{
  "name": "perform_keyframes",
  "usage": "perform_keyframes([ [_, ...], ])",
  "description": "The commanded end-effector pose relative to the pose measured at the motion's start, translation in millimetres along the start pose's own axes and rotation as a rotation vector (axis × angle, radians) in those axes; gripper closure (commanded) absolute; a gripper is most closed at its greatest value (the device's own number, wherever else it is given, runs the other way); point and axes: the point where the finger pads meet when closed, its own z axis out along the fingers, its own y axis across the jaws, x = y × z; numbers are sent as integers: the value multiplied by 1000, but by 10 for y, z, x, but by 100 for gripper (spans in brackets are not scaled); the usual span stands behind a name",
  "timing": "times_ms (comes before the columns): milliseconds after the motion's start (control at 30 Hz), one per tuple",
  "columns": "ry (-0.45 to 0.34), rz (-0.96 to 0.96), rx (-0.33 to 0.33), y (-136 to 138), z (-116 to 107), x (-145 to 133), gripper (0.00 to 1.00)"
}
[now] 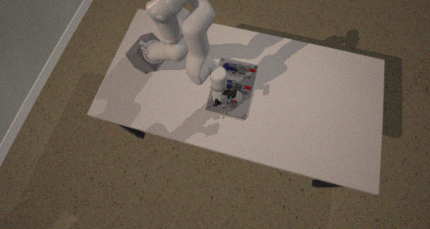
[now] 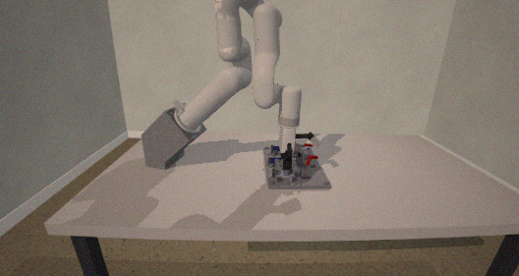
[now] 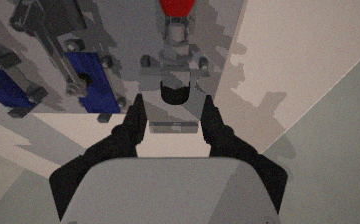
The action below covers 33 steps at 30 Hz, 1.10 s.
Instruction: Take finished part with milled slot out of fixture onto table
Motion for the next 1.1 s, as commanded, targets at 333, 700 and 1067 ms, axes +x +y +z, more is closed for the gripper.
perform_keyframes([
  [333,3,0,-1,3,-244,-45,100],
  [700,3,0,-1,3,-313,-62,100],
  [1067,3,0,-1,3,-313,-62,100],
])
